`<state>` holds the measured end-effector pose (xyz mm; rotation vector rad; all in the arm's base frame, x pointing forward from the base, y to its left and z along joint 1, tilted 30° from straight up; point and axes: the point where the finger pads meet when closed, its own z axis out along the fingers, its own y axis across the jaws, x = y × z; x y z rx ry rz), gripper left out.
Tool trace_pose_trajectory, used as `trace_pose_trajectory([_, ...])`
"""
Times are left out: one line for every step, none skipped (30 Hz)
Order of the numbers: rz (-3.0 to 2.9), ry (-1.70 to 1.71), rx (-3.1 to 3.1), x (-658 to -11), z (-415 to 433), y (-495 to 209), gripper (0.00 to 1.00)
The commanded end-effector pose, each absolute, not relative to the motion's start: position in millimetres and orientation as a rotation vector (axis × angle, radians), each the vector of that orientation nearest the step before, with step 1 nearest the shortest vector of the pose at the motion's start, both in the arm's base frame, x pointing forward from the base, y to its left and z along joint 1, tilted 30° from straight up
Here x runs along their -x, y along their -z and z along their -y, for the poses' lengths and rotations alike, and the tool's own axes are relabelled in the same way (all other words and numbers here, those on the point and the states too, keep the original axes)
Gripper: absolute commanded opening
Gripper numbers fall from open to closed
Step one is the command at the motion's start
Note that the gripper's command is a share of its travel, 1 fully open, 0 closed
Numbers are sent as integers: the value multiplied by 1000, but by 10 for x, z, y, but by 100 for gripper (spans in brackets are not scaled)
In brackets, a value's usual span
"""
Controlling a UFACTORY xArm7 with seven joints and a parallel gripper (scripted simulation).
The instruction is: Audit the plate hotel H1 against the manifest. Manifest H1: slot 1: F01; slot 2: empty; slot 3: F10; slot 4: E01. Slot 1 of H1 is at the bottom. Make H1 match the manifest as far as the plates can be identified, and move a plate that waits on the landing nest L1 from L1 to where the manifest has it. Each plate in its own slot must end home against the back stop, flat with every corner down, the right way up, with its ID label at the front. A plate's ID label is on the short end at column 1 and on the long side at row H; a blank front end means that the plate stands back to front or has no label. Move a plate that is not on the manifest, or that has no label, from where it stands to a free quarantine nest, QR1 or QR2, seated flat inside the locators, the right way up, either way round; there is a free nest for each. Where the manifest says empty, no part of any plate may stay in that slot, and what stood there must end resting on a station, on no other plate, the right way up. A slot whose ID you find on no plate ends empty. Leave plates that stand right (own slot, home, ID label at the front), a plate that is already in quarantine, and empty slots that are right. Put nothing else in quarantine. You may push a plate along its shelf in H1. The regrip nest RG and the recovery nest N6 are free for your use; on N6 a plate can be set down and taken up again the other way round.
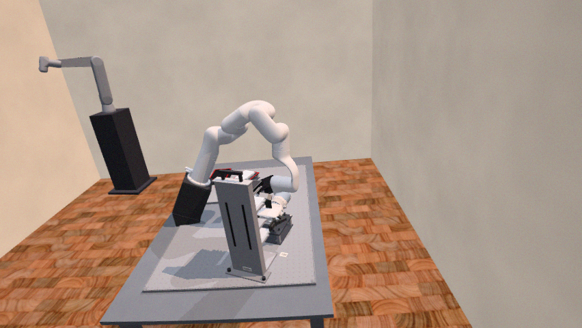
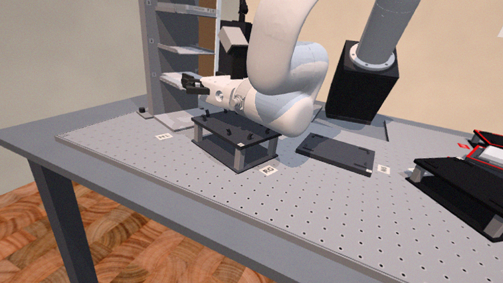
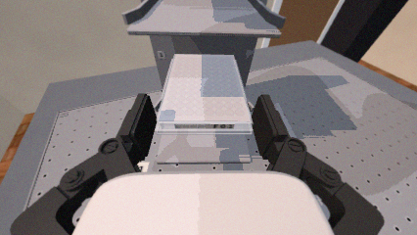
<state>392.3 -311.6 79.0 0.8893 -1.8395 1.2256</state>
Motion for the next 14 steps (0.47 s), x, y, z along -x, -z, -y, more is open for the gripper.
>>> trace_pose_trajectory([1840,-1227,-885,-3930,3079,-817,100])
trace_pose_trajectory([1840,-1227,-885,-3934,3063,-821,100])
trace_pose_trajectory([1840,-1227,-885,-3937,3048,-825,100])
trace_pose_trajectory([1840,-1227,-885,-3940,3032,-830,100])
trace_pose_trajectory([1840,-1227,-885,-3944,3016,-834,100])
trace_pose_trajectory([1840,-1227,-885,-3947,3000,-839,100])
trace_pose_trajectory([1840,-1227,-885,-3947,3000,-839,100])
trace_pose_trajectory([1840,-1227,-885,-3947,3000,-839,100])
trace_pose_trajectory([1840,-1227,-885,-3947,3000,-839,100])
trace_pose_trajectory([1840,-1227,-885,-3947,3000,-839,100])
trace_pose_trajectory([1840,-1227,-885,-3947,3000,-839,100])
trace_pose_trajectory([1840,-1227,-885,-3947,3000,-839,100])
trace_pose_trajectory([1840,-1227,-885,-3947,3000,-839,100])
trace_pose_trajectory([1840,-1227,-885,-3947,3000,-839,100])
